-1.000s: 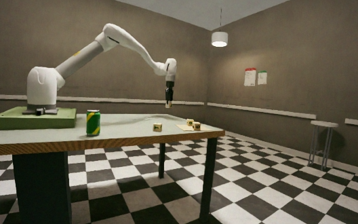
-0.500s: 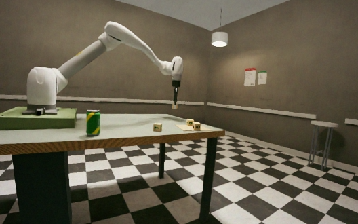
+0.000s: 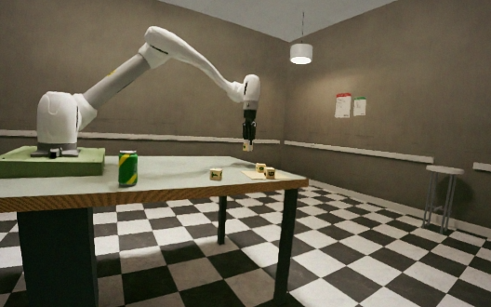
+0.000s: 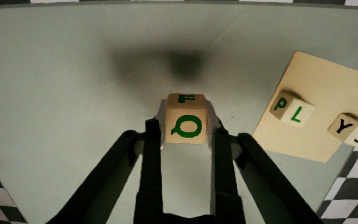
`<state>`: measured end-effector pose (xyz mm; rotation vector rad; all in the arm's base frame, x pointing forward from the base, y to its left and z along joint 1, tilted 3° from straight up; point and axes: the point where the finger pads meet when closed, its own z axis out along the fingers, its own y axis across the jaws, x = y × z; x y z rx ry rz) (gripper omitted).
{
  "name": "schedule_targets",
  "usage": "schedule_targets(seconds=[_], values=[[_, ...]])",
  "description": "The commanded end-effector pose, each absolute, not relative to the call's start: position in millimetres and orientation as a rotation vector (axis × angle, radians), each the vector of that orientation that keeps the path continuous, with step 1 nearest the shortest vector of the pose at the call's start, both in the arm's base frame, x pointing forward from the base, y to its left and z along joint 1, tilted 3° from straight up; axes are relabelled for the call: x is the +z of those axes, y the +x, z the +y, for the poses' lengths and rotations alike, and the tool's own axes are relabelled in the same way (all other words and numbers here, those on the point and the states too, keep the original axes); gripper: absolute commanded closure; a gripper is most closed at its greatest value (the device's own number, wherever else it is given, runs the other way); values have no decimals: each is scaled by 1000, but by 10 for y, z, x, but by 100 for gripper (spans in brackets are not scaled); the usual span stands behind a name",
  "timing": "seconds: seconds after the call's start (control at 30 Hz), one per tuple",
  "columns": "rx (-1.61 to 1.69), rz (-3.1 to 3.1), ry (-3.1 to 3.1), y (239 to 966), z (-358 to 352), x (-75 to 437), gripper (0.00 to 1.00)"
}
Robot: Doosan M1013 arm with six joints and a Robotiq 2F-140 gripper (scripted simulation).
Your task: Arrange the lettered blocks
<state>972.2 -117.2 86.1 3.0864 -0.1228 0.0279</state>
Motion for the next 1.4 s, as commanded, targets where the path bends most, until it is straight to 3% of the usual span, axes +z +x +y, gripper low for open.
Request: schedule_targets(seconds=[0.0,1.07,1.37], values=[[26,93,3093,9690,-1444,892,67],[-13,1566,2664,9138,-3467,1004,67],[-17,1704,2578,9055,-3672,1015,67]])
